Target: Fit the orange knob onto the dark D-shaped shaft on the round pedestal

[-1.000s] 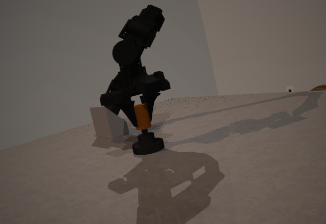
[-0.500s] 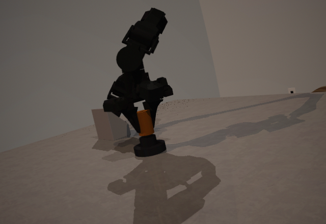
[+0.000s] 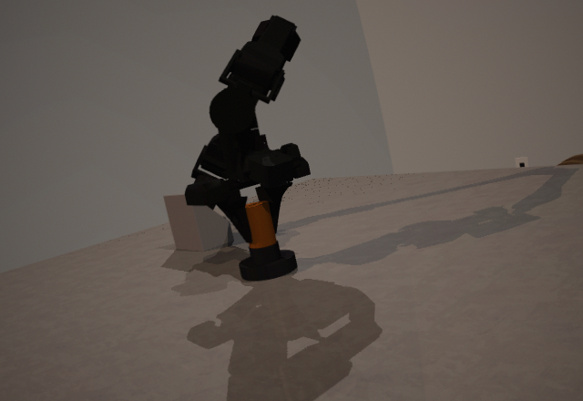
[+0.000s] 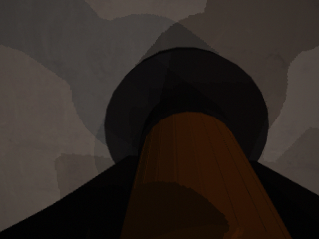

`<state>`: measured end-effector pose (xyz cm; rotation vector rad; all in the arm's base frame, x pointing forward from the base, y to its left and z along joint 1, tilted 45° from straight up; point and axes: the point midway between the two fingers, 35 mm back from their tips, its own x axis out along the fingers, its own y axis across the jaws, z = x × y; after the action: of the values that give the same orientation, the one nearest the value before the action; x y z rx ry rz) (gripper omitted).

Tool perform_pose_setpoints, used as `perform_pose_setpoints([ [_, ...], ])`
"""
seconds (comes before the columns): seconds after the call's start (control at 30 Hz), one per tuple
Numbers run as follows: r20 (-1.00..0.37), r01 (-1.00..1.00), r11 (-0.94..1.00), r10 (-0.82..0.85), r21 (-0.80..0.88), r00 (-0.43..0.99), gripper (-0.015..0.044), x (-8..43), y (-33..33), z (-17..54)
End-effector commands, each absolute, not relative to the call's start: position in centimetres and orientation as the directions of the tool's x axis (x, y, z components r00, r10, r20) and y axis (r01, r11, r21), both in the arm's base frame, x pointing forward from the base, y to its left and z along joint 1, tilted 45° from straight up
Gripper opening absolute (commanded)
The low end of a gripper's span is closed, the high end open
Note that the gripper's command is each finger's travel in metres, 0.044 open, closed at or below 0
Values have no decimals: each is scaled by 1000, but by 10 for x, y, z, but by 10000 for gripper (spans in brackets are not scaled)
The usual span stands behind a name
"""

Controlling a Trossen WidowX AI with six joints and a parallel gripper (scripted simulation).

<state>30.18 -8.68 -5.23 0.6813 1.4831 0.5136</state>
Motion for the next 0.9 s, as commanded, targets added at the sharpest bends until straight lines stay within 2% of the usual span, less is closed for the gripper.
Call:
perform_pose_setpoints([
  [0.0,-722,97,717,690,691,42,26,302,-88,-52],
  [0.53,-722,97,717,690,691,42,440,302,-88,-52],
  [0.87,-724,97,718,688,689,45,440,303,-96,-45],
])
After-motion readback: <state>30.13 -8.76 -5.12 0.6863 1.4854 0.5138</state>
